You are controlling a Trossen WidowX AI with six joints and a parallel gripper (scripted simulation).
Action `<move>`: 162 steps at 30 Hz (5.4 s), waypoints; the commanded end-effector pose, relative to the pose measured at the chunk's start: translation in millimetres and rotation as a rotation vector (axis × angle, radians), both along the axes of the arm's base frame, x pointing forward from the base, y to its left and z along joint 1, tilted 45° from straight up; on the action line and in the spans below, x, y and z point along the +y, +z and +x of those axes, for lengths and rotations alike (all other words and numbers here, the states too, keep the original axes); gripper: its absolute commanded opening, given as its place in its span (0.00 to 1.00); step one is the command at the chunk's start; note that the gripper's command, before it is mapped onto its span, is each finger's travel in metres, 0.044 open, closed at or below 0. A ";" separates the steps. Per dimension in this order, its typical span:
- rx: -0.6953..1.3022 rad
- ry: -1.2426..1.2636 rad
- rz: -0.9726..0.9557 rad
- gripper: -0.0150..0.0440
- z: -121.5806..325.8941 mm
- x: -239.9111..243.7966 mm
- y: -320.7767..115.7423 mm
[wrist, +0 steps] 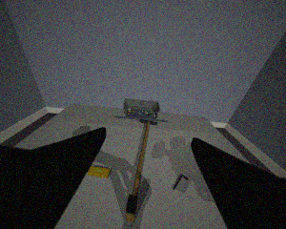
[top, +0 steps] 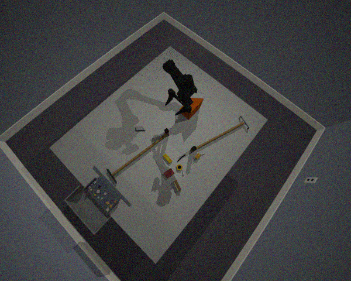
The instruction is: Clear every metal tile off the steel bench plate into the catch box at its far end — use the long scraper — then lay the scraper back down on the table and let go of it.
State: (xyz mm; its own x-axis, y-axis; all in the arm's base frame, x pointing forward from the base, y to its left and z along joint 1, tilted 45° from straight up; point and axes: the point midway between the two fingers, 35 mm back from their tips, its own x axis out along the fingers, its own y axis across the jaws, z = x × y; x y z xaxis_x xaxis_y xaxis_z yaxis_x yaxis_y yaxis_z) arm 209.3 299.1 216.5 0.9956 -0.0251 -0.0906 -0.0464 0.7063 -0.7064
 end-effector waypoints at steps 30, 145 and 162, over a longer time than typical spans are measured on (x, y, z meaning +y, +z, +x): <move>-0.018 0.020 0.013 1.00 -13.5 -2.4 3.3; 0.658 -0.769 0.002 1.00 309.9 -175.3 -152.9; 0.749 -0.886 0.044 1.00 317.8 -222.6 -178.0</move>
